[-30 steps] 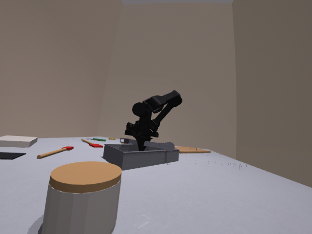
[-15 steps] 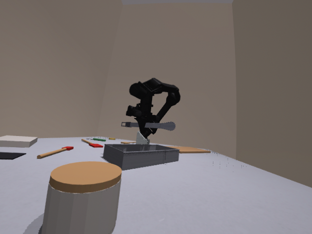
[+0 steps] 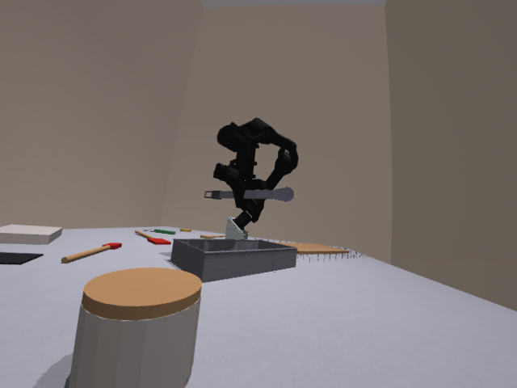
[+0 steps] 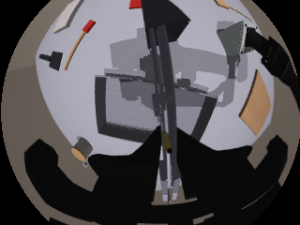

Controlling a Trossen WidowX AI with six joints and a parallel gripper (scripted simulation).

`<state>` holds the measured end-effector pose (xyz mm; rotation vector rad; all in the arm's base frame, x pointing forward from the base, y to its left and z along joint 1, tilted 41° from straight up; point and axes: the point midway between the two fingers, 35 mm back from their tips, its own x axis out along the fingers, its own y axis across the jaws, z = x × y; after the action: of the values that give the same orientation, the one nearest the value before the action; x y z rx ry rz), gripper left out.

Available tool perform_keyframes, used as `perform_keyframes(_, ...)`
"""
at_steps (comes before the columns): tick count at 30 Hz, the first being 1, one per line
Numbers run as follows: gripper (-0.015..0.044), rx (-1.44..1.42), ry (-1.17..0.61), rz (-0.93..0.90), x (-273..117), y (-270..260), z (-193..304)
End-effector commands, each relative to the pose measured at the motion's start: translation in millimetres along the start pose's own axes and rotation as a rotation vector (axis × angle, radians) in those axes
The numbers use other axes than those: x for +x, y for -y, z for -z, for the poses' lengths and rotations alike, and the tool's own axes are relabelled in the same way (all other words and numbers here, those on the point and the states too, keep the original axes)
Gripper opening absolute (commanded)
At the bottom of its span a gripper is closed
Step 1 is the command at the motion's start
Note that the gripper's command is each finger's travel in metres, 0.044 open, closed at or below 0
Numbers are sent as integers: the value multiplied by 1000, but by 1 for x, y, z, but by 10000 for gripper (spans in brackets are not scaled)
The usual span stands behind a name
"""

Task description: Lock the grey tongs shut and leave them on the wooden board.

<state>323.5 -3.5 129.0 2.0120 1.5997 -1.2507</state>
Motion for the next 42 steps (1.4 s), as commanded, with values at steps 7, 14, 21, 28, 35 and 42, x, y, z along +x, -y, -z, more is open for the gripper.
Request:
perform_keyframes(7, -150, -117, 34, -9, 4, 33, 43)
perform_keyframes(14, -150, -231, 52, -16, 6, 70, 77)
perform_keyframes(21, -150, -350, 59, -23, 8, 109, 103)
perform_keyframes(28, -150, -451, 52, -23, 7, 152, 122)
perform_keyframes(35, -150, -552, 33, -20, 4, 196, 135)
perform_keyframes(42, -150, -650, 4, -12, -2, 240, 140)
